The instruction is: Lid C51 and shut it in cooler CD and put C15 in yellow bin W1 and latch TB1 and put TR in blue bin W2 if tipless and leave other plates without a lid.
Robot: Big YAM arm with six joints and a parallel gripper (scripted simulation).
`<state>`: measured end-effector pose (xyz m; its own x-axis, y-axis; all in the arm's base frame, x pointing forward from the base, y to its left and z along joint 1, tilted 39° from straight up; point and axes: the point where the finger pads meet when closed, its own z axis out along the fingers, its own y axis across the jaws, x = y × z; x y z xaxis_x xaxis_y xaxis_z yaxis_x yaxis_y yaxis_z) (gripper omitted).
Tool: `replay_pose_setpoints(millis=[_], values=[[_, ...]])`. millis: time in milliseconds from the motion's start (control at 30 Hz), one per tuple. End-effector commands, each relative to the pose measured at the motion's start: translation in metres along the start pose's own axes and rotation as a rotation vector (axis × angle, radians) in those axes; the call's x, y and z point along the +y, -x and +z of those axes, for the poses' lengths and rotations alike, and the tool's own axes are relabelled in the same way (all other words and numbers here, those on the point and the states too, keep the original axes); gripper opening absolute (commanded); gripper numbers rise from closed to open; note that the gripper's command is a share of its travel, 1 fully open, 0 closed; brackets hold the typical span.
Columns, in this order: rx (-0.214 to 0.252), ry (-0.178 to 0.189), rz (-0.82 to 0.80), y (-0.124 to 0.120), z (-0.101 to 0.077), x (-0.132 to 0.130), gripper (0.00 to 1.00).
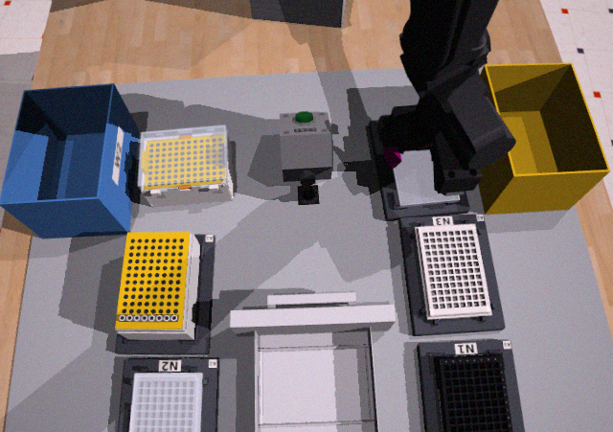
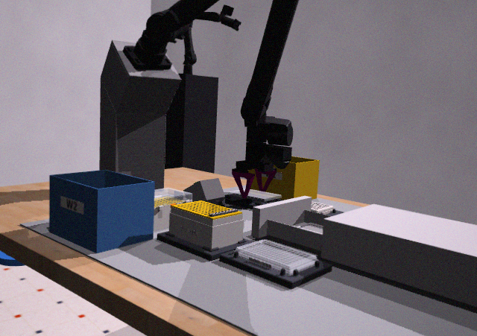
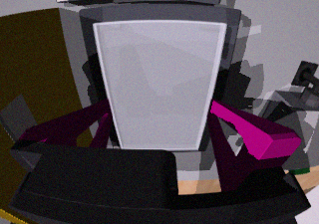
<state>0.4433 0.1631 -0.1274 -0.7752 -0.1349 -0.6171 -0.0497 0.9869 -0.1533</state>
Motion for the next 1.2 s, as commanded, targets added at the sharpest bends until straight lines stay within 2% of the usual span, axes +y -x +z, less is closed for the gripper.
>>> replay_pose_setpoints(millis=[0, 1167], values=[[0.007, 0.008, -0.006, -0.007, -0.018, 0.003, 0.00], [0.003, 0.009, -0.004, -0.006, -0.058, 0.003, 0.00]])
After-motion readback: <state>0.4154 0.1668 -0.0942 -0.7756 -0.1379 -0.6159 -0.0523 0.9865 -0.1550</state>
